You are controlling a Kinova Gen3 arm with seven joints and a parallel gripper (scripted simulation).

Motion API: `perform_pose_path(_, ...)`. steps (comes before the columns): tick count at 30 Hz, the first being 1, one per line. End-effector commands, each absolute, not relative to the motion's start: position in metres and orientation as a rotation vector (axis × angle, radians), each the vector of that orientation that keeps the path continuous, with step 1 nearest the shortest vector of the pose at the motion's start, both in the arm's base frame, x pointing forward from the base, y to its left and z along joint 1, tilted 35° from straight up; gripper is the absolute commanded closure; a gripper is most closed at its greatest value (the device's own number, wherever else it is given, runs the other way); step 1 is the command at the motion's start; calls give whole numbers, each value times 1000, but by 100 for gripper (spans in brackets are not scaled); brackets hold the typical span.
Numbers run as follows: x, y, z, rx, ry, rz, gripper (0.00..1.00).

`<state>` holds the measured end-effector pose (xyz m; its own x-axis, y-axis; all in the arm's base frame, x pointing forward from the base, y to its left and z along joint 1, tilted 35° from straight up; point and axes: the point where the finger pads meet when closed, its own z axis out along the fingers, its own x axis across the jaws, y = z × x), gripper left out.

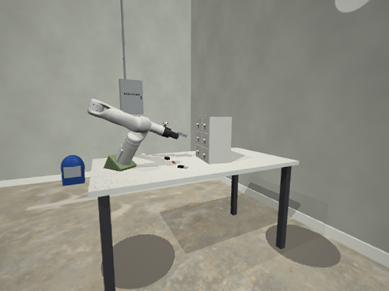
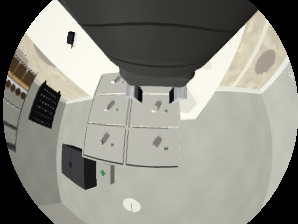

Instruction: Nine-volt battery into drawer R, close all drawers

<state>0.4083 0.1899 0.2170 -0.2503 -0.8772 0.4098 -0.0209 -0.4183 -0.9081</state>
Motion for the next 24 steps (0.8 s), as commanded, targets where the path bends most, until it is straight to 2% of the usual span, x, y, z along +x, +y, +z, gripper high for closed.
perform_pose_path(1, 409, 190, 218, -1363, 1122, -1747, 0)
perform_pose_path(10, 409, 189, 218, -1361, 1119, -1748, 0)
perform_pose_path(11, 409, 189, 218, -1361, 1119, -1748, 33)
perform_pose_path(24, 409, 189, 218, -1361, 1119, -1748, 33)
